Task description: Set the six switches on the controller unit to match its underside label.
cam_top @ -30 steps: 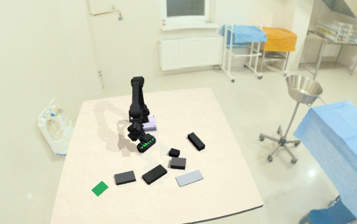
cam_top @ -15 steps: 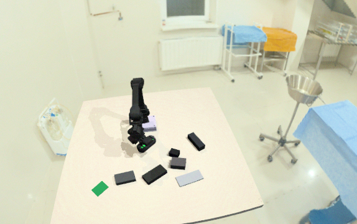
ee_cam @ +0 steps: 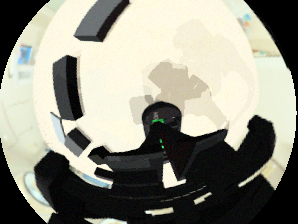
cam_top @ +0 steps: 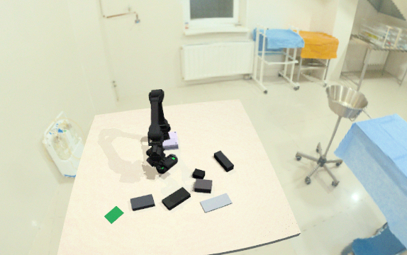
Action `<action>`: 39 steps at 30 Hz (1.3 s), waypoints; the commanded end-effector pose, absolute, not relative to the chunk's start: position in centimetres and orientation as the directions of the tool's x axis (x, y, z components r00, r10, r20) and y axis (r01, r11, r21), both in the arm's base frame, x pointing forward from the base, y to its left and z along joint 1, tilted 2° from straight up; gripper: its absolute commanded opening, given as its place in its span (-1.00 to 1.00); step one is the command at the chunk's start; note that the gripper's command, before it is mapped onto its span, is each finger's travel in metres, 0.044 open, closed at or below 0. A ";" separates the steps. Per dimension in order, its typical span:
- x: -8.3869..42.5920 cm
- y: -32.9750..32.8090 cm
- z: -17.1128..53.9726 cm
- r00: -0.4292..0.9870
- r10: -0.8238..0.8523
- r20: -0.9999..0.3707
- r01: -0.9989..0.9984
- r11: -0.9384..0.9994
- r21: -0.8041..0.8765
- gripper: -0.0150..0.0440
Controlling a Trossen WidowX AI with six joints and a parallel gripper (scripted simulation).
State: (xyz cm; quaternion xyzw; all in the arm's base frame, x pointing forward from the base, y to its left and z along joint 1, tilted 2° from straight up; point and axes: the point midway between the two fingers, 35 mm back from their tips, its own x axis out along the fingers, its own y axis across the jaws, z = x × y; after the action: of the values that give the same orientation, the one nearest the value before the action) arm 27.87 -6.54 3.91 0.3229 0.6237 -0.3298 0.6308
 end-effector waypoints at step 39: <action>27.7 -6.5 3.2 -0.002 -0.010 -1.000 0.819 0.573 -0.008 -0.49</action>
State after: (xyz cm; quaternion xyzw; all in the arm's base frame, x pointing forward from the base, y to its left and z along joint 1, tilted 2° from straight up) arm 27.68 -6.48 2.96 0.3230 0.6264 -0.3299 0.6281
